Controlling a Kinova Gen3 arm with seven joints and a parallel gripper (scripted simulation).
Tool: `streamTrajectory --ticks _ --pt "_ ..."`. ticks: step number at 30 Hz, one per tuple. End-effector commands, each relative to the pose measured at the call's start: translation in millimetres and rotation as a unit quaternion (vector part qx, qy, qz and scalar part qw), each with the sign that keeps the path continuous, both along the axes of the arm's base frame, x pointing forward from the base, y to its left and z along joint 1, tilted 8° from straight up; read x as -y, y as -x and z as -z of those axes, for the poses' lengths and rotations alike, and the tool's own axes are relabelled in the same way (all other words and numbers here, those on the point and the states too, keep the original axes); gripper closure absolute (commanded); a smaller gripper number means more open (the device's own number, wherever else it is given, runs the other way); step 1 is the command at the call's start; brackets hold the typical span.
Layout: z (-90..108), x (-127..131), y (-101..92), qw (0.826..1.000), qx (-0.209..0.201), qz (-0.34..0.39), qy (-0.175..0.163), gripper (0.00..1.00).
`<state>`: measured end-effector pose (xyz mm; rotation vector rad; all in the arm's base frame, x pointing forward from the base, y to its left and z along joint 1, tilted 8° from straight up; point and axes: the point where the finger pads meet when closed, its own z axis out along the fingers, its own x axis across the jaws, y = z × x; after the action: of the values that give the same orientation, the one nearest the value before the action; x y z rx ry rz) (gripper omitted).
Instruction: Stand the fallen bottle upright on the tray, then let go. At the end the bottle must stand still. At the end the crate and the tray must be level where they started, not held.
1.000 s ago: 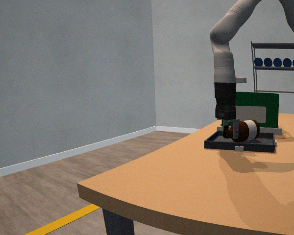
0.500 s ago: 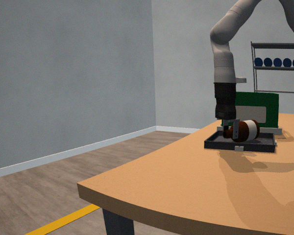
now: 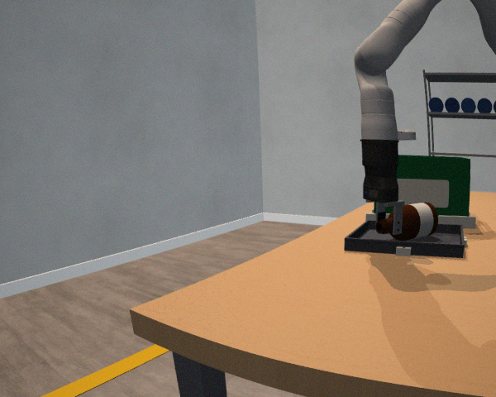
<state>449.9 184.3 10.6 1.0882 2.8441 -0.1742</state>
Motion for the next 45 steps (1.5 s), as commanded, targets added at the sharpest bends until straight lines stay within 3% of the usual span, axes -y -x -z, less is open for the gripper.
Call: streamTrajectory --ticks 1,5,6,45 --pt "1.3 -0.3 0.5 1.000 0.000 0.000 -0.002 0.00" --pt "1.3 -0.3 0.5 1.000 0.000 0.000 -0.002 0.00" --pt "1.3 -0.3 0.5 1.000 0.000 0.000 -0.002 1.00" --pt "1.3 -0.2 0.7 1.000 -0.001 0.000 -0.002 1.00"
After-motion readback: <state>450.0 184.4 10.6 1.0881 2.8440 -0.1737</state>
